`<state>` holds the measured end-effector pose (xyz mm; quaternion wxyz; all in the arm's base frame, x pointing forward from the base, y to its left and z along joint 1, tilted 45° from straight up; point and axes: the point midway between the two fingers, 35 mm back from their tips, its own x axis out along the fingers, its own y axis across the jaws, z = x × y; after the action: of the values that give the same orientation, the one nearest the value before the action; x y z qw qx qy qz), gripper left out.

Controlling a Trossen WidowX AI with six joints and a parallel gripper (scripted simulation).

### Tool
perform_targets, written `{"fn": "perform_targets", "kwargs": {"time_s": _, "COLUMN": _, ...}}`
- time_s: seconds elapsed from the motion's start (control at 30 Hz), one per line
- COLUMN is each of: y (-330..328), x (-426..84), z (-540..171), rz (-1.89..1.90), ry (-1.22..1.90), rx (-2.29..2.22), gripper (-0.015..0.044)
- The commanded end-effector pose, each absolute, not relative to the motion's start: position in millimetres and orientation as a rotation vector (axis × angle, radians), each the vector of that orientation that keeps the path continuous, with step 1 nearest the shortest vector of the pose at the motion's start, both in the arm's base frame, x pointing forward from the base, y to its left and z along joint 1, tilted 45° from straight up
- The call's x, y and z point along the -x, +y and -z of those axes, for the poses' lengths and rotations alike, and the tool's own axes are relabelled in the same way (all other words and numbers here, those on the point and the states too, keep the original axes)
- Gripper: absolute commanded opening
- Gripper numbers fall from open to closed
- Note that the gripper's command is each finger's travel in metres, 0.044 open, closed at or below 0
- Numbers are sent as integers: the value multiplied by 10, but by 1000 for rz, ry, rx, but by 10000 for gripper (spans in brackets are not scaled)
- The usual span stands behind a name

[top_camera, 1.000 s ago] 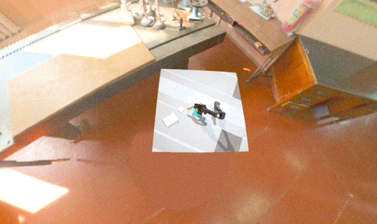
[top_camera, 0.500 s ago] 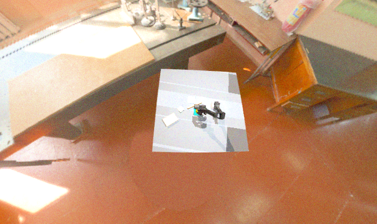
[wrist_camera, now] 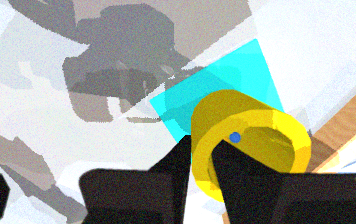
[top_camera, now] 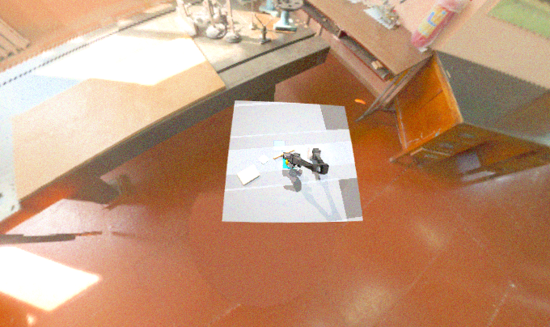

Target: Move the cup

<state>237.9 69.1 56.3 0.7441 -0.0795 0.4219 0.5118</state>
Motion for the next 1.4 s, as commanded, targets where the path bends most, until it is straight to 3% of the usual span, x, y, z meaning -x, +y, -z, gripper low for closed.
{"fn": "perform_targets", "kwargs": {"time_s": 0.0, "y": 689, "x": -2380, "z": -566, "rz": -1122, "ry": 922, "rx": 177, "gripper": 147}}
{"fn": "perform_targets", "kwargs": {"time_s": 1.37, "y": 383, "x": -2324, "z": -843, "rz": -1122, "ry": 927, "rx": 171, "gripper": 147}}
